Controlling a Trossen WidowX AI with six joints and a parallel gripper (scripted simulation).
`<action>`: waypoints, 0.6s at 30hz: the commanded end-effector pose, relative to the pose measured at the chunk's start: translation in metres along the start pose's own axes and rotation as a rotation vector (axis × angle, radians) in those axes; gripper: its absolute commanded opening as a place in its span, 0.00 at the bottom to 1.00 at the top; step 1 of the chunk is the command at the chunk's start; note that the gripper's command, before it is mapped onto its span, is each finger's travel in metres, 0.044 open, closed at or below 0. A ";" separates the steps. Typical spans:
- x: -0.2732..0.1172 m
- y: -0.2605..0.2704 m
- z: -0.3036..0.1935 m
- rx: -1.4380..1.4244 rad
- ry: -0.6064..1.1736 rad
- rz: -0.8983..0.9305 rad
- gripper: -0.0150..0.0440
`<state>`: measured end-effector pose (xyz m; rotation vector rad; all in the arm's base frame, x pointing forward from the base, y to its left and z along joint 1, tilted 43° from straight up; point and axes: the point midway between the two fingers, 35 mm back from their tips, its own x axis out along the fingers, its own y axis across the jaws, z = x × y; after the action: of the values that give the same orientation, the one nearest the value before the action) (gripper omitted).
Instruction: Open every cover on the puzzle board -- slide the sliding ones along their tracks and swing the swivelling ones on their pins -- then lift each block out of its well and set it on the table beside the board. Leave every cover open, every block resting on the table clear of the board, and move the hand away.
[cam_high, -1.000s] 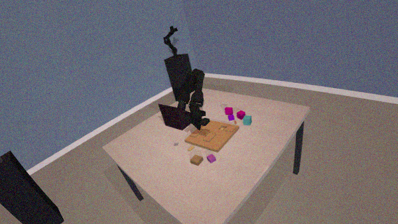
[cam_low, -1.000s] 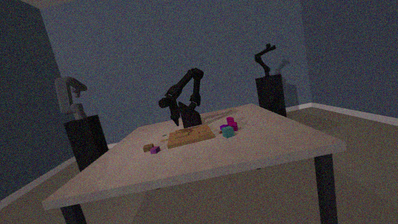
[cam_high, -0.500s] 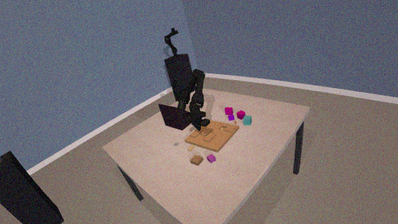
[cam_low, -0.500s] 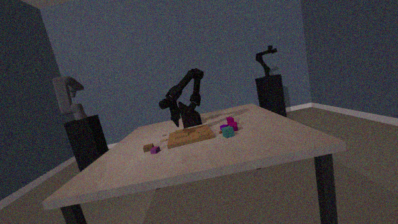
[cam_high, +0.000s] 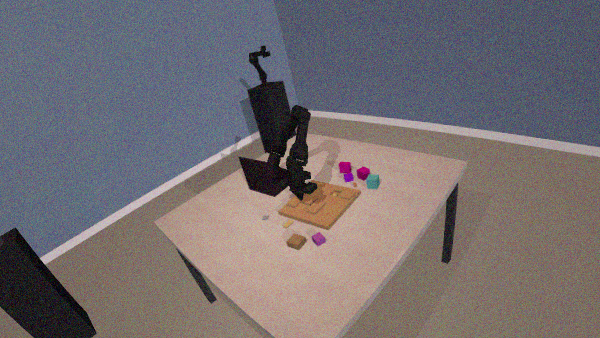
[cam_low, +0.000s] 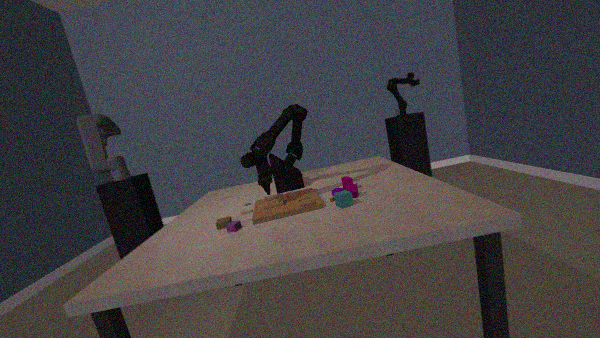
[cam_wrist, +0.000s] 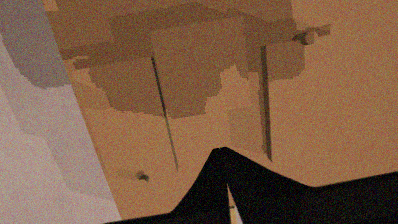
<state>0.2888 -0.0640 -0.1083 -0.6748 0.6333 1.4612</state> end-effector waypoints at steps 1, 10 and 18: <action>0.003 0.000 0.000 0.004 -0.003 -0.005 0.25; 0.012 0.000 0.000 0.004 -0.003 -0.005 0.25; 0.020 0.000 0.000 0.004 -0.004 -0.005 0.25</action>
<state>0.2890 -0.0521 -0.1217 -0.6744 0.6327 1.4612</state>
